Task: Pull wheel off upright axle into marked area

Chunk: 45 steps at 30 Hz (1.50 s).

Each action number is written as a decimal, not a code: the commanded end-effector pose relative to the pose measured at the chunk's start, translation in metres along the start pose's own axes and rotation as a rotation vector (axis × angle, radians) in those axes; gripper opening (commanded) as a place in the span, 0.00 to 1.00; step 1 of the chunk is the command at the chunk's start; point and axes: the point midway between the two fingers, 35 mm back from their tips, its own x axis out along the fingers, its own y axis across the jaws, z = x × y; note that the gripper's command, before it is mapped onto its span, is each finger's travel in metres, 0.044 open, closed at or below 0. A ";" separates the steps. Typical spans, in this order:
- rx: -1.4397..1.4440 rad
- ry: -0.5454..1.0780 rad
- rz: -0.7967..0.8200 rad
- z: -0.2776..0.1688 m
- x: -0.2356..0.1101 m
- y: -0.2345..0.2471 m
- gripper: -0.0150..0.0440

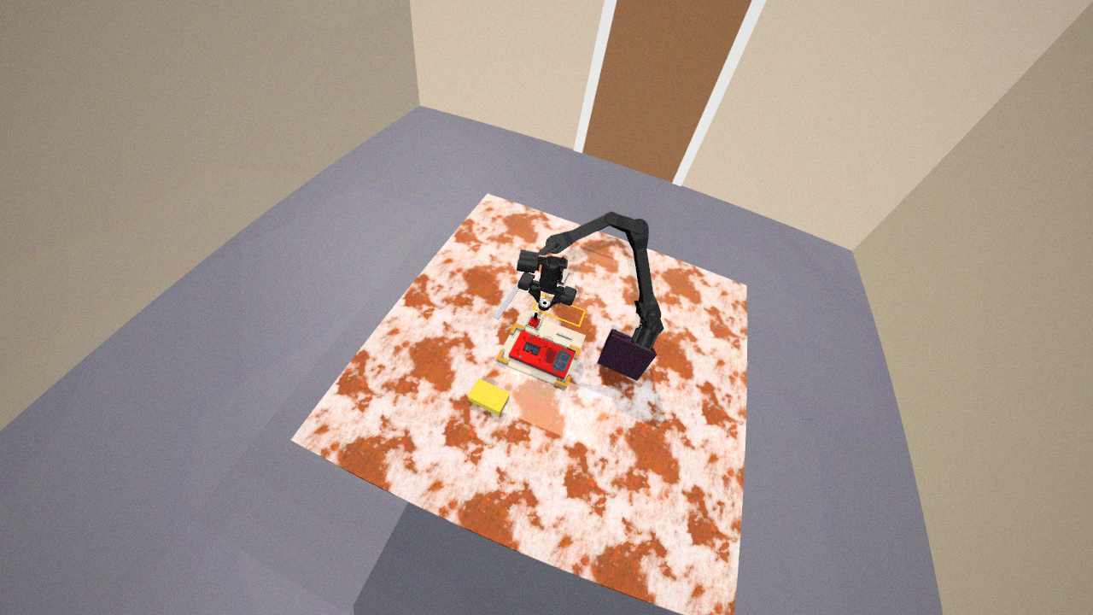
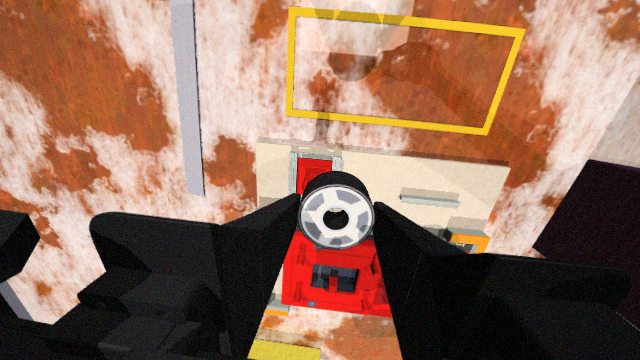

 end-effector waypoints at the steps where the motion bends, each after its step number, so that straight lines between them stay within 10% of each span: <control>1: 0.006 0.000 0.015 0.016 -0.005 -0.005 0.25; 22: 0.010 -0.004 0.019 0.077 -0.004 -0.046 0.25; 45: 0.010 -0.009 0.018 0.079 0.094 -0.045 0.25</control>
